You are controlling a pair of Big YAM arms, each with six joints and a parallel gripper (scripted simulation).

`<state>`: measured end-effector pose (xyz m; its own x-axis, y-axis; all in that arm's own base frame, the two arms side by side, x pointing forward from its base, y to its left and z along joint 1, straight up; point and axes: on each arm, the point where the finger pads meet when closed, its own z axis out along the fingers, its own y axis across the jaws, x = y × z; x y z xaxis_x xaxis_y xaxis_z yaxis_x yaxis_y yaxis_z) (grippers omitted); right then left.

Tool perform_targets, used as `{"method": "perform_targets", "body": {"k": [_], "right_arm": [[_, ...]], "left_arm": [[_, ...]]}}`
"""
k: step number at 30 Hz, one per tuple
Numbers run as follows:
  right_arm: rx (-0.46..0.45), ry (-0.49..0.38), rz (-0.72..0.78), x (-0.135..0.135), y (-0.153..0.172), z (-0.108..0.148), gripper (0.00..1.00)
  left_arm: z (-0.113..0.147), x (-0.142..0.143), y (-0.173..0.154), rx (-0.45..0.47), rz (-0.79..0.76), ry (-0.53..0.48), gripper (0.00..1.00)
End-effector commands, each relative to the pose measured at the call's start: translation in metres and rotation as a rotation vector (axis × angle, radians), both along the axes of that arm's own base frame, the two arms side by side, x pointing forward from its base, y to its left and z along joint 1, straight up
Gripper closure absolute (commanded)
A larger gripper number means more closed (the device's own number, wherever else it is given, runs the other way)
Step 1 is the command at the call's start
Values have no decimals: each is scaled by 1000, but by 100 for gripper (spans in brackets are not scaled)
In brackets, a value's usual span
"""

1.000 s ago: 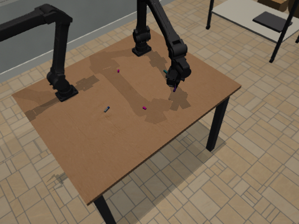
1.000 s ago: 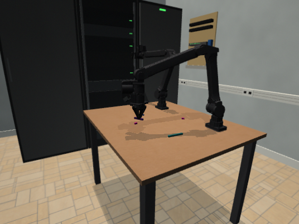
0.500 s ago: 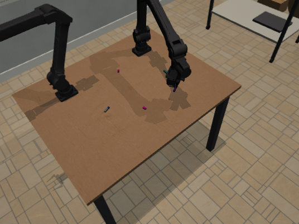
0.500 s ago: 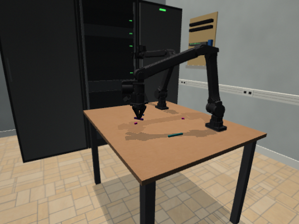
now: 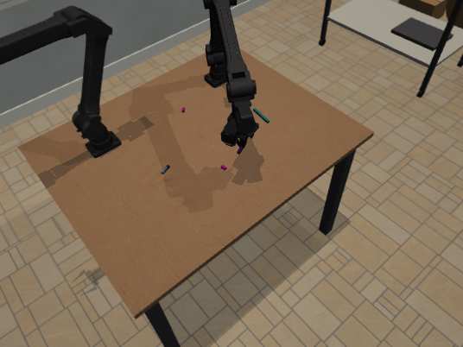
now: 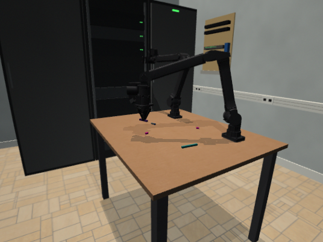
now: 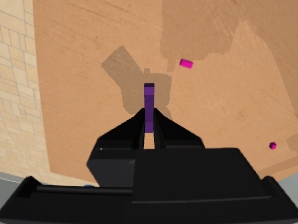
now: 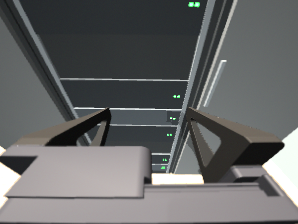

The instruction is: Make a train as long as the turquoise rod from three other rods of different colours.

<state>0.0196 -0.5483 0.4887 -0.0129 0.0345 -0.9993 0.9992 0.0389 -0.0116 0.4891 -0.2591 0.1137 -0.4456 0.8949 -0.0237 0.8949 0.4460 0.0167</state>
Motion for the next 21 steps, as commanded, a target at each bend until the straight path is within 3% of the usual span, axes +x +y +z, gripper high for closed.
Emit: {"method": "perform_targets", "body": {"k": [1,9,11,14,18,21], "right_arm": [[-35,-13,-19,-9,4,12,0],[-35,-13,-19,-9,4,12,0],[-35,-13,-19,-9,4,12,0],[-35,-13,-19,-9,4,12,0],[-35,-13,-19,-9,4,12,0],[-35,-13,-19,-9,4,12,0]], "left_arm": [[3,1,-61,-4,14,-2,96],[5,-64,-189,-9,-43,2,96],[5,-64,-189,-9,-43,2,96],[5,-114,-251,-10,-74,3,96],[5,-152,-289,-12,-94,4,96],[5,-151,-290,-12,-85,5,96]]}}
